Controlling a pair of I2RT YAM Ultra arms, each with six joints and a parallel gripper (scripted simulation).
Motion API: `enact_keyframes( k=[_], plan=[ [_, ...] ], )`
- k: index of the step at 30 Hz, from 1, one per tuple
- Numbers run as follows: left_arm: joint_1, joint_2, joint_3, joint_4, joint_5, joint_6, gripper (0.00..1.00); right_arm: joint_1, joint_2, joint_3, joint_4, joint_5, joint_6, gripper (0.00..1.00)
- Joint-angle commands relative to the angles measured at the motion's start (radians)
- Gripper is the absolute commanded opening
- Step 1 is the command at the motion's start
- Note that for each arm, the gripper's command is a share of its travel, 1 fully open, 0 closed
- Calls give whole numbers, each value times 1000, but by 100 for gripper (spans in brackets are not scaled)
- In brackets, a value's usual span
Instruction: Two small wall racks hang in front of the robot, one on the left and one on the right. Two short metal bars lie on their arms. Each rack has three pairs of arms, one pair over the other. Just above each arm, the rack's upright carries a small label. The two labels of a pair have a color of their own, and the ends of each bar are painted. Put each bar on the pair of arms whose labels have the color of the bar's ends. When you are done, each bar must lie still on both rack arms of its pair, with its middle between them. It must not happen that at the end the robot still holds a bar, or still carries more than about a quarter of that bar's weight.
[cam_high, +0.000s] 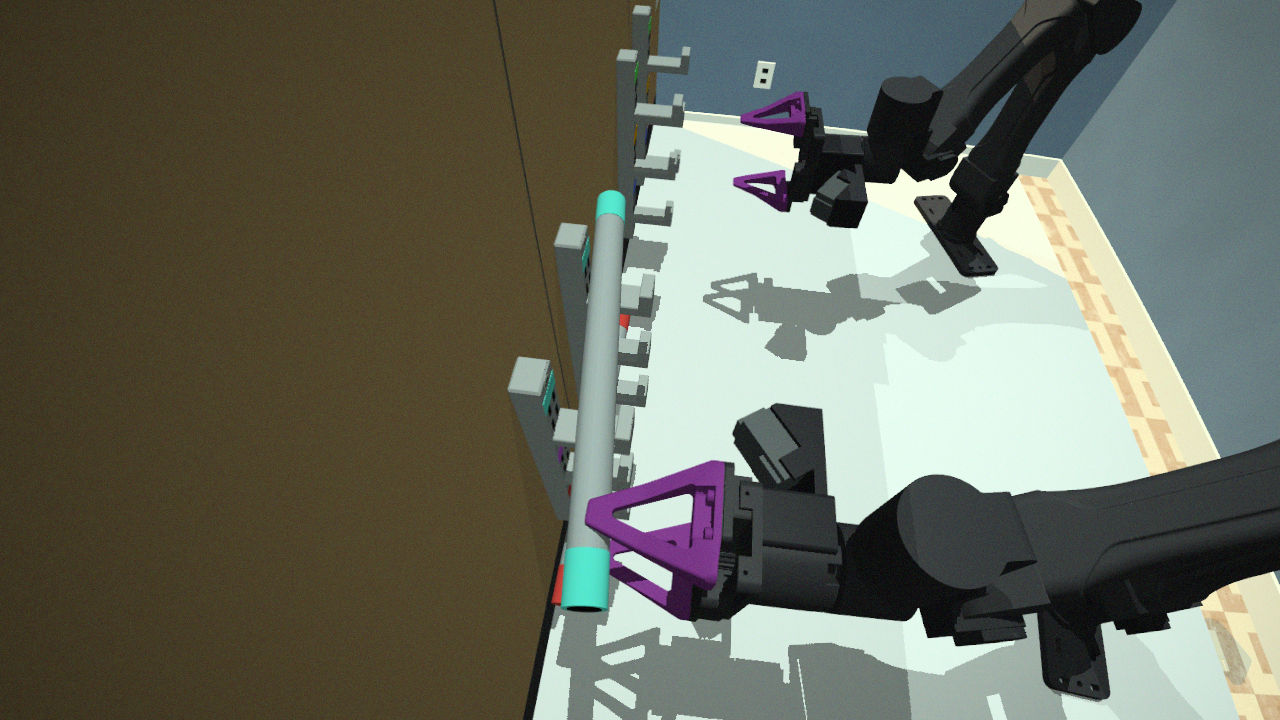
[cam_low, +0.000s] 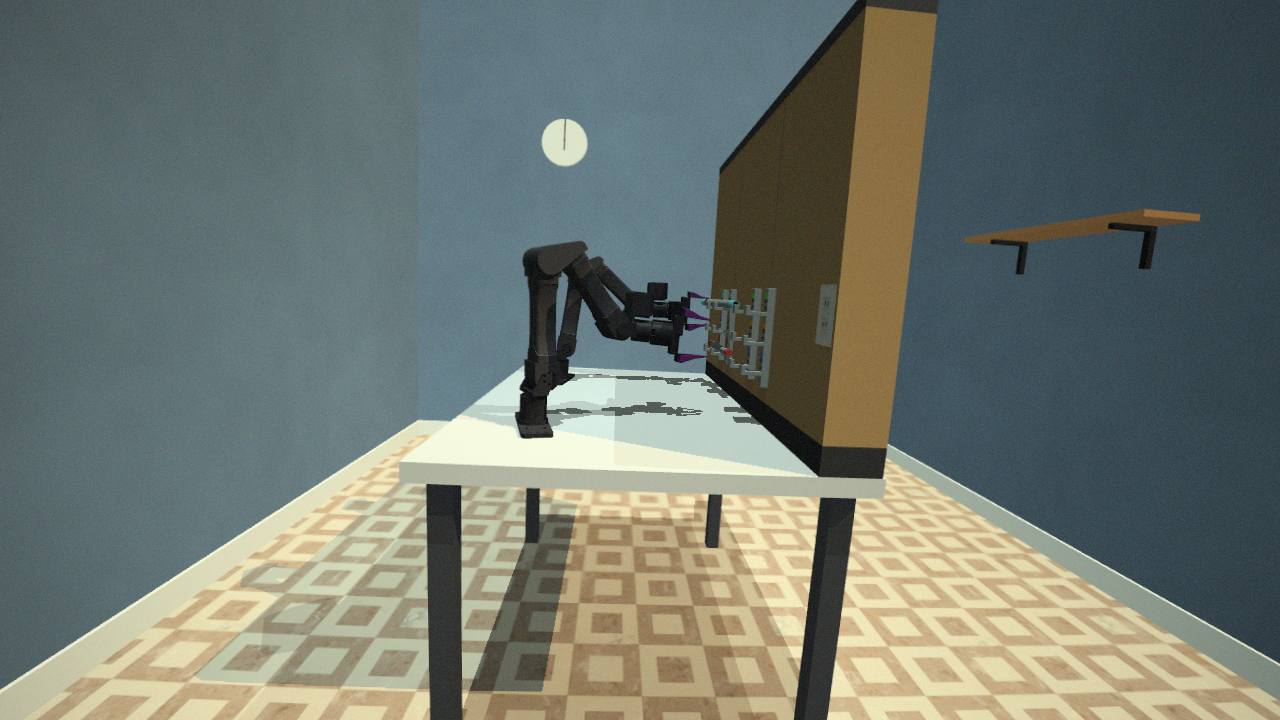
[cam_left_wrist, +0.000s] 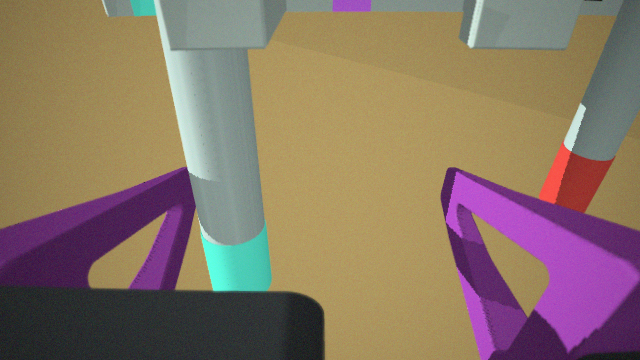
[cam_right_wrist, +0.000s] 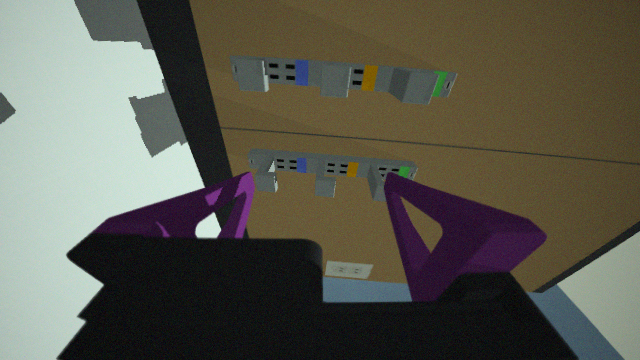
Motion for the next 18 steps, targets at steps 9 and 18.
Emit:
enact_keyframes(
  k=[9,18],
  plan=[
    [20,-75,-41,-50,17,-13,100,-9,-35,2,36,-4,10,100],
    [25,-118,-54,-82,23,-12,100,-9,-35,2,36,-4,10,100]
  ],
)
